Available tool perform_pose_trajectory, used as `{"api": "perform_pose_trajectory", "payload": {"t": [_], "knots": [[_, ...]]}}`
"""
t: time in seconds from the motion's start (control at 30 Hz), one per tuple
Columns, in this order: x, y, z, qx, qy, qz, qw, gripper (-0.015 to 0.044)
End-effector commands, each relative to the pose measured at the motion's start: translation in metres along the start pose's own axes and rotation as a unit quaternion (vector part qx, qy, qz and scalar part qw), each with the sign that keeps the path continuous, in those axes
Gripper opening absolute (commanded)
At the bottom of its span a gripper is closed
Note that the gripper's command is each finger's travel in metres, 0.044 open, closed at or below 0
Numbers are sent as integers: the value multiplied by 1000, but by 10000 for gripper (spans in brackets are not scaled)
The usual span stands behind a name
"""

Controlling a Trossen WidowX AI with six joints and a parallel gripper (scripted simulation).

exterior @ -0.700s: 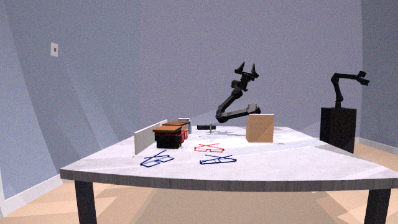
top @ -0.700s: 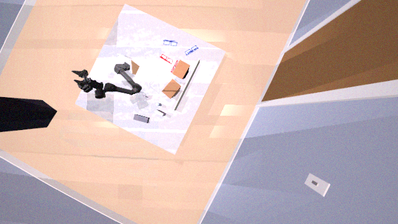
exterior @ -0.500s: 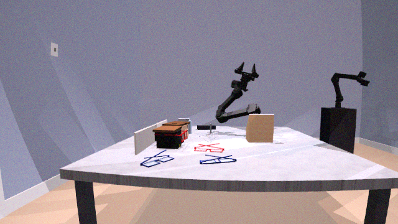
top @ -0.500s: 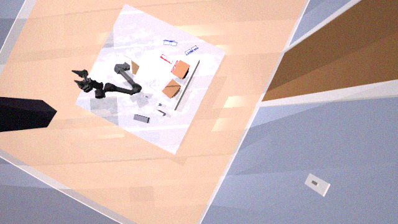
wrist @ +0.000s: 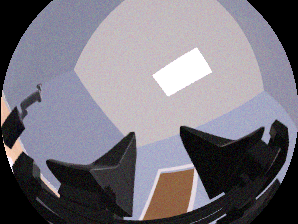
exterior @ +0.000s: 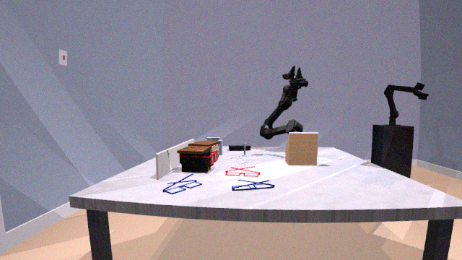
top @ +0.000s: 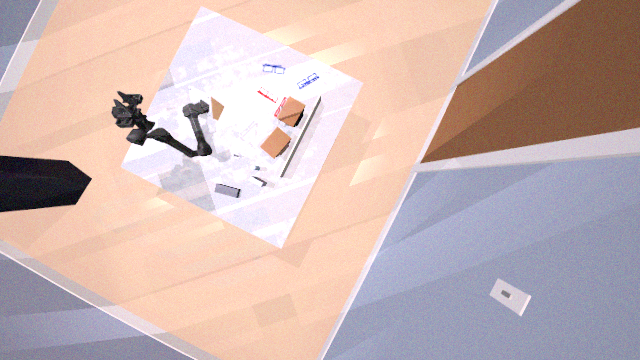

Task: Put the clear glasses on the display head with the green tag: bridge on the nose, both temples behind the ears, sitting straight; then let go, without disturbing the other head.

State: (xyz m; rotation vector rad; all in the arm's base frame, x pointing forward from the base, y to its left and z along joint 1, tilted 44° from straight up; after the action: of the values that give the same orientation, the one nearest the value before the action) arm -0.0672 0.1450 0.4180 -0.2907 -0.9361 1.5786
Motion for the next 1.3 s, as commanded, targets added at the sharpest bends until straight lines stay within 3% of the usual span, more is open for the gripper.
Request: {"api": "perform_pose_trajectory", "payload": {"t": [0.0,0.3,0.6,0.9,1.27], "knots": [[27,17,-29,-53,98,8,994,200],[62,35,-140,-134,348,25,928,200],[43,29,-254,-146,546,53,823,200],[-37,12,-357,-89,753,66,649,200],[-198,14,-423,59,930,82,355,200]]}}
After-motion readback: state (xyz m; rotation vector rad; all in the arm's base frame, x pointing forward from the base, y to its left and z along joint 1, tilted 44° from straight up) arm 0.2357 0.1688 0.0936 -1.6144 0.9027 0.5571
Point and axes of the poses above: the point midway between the two fingers, 35 mm back from their tips, its own x axis out along the fingers, its own y axis across the jaws, z = x × y, the point moved 2 cm from there along -x, back along the fingers, and after that the axes turned 12 degrees about x, right-handed, at the moved point
